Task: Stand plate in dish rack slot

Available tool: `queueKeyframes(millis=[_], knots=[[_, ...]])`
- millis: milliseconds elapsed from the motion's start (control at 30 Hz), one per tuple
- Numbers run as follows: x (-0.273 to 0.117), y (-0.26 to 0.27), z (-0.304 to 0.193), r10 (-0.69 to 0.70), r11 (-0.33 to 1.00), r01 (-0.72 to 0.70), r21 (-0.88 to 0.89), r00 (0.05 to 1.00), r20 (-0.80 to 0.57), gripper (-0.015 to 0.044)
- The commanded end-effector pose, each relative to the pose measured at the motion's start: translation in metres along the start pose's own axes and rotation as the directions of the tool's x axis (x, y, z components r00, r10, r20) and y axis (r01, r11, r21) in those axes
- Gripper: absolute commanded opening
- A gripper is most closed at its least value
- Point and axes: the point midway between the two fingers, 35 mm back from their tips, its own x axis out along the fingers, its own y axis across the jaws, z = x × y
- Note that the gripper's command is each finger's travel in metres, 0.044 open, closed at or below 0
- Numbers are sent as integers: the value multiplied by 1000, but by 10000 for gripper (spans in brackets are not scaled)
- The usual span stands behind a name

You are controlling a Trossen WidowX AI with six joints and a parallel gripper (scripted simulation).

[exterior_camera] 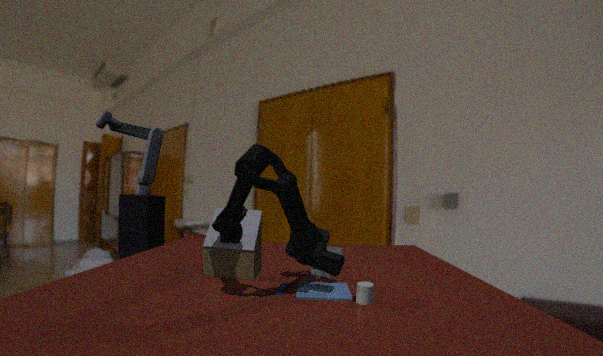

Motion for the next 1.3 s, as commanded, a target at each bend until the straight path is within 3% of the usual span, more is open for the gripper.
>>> queueKeyframes(millis=[0,300,1267], knots=[[-5,-2,0,-36,995,42,-93,998,61,0],[-17,-5,-4,-119,942,168,-290,977,179,0],[10,-8,2,-122,940,171,-294,976,178,0]])
